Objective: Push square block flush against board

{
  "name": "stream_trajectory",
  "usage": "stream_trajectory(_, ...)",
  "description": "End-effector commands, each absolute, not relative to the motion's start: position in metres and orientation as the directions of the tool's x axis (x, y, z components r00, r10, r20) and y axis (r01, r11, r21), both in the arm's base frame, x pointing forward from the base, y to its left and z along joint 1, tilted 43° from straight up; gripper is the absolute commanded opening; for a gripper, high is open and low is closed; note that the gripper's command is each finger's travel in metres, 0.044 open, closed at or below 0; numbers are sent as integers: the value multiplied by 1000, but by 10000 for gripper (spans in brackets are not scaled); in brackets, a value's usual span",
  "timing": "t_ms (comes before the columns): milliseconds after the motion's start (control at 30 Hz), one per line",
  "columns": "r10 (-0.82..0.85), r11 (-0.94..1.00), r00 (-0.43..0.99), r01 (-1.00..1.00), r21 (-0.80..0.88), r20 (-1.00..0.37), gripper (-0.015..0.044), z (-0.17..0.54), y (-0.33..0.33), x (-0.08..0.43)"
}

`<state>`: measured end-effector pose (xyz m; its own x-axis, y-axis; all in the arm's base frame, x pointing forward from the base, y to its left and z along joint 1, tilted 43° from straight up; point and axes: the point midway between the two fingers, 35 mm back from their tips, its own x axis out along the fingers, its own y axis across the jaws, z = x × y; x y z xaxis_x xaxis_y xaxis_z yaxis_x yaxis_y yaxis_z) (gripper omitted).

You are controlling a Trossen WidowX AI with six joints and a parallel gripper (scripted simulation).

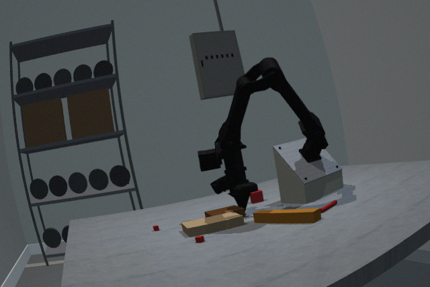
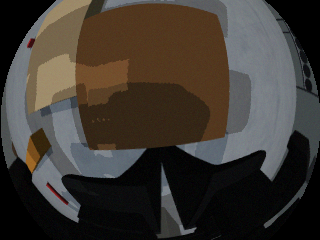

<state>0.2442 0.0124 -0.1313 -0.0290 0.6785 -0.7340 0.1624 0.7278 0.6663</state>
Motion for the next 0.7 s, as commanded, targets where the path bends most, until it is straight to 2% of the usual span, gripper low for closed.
stream_trajectory(0,678,728,-22,159,667,-734,0,-132,12,251)
stream_trajectory(667,678,728,-21,158,667,-734,0,-134,10,273)
